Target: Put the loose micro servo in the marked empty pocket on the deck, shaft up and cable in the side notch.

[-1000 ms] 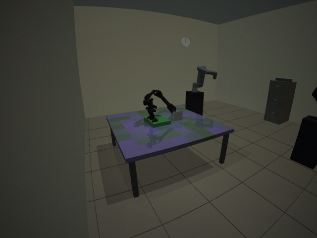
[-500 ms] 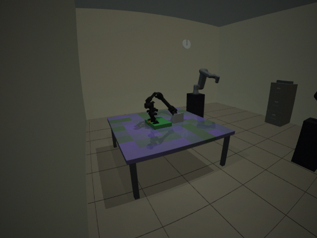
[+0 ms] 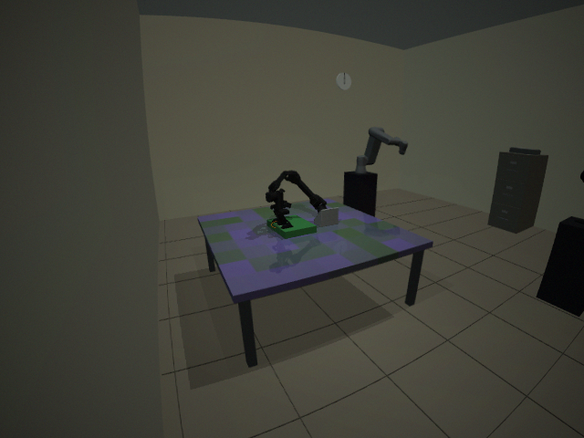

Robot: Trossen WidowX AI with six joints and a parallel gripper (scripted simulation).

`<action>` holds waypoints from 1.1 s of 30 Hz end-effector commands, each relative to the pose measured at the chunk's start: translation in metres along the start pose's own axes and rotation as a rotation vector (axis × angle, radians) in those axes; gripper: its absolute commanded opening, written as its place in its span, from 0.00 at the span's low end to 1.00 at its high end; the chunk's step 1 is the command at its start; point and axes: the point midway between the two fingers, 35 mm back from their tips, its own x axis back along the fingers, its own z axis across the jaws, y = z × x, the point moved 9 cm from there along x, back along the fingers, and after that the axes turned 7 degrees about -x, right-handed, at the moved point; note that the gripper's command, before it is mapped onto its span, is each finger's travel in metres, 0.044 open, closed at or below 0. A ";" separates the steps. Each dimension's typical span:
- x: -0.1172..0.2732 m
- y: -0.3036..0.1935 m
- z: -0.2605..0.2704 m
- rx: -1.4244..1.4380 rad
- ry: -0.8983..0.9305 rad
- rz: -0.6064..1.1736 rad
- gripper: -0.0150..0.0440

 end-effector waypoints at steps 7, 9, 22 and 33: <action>-0.009 0.000 0.000 0.004 0.006 0.005 0.25; -0.011 0.000 0.000 0.004 0.006 0.005 0.25; -0.017 0.001 0.000 0.004 0.007 0.005 0.48; 0.018 0.003 0.000 0.005 0.005 0.004 0.57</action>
